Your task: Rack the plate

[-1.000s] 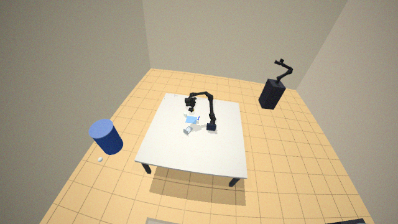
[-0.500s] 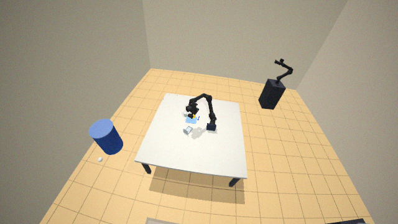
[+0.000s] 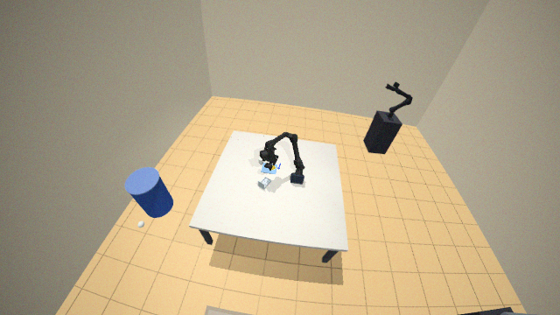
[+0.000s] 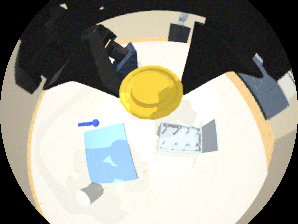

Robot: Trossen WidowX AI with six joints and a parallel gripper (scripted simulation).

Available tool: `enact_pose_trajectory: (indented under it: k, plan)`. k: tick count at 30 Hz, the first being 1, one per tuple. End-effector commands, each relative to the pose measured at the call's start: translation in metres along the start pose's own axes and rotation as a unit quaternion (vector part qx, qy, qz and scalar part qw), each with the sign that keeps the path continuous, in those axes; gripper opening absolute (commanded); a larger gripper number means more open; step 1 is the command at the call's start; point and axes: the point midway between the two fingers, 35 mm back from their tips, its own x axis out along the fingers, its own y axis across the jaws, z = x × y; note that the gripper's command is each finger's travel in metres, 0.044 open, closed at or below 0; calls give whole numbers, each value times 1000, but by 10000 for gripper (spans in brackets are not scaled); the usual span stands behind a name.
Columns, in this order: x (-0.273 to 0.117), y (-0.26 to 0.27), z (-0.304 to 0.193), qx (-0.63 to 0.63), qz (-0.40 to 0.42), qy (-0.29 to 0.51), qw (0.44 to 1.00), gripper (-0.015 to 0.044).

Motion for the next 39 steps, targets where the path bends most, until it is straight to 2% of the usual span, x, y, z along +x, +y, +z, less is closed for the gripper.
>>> enact_pose_trajectory:
  k: [1,20,39]
  plan:
    - [9,2,-1,-33,28,22,999,0]
    - [56,14,0,-192,195,69,959,0]
    - [87,20,6,-330,360,-12,872,0]
